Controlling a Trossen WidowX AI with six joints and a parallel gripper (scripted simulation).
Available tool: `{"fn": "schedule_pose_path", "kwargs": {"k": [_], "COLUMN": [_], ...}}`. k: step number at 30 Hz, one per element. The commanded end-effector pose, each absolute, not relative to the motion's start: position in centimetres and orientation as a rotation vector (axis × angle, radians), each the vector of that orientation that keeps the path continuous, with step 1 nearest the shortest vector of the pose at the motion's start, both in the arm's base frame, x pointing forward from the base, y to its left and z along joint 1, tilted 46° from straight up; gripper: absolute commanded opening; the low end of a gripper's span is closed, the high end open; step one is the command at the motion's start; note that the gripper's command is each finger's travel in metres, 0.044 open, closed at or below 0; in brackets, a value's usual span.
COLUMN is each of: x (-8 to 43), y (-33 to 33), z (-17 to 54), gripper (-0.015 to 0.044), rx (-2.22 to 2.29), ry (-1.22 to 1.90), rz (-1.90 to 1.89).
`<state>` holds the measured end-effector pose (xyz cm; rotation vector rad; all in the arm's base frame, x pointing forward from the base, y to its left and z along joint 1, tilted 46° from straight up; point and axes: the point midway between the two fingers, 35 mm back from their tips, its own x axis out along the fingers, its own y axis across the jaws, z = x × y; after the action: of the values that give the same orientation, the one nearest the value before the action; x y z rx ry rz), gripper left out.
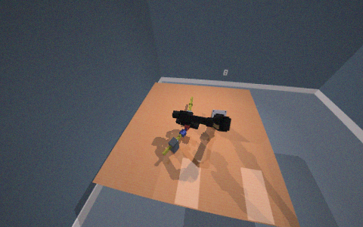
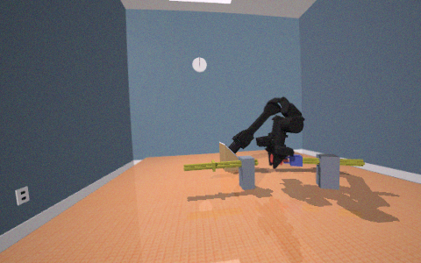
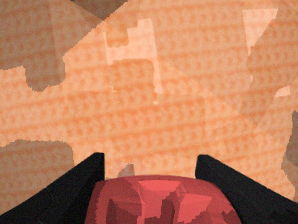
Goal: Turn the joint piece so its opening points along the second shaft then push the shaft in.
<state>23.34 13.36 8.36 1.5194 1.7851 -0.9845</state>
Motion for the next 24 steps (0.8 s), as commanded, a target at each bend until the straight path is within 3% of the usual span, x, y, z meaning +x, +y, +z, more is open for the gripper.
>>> {"fn": "schedule_pose_path", "kwargs": {"k": [1,24], "x": [23.36,24.16], "y": [13.37,14.19], "z": [8.35,7.55], "gripper": [0.0000,0.0000], "rx": [1.520,1.549], "ry": [1.787,1.943], "rz": [-0.979,-0.649]}}
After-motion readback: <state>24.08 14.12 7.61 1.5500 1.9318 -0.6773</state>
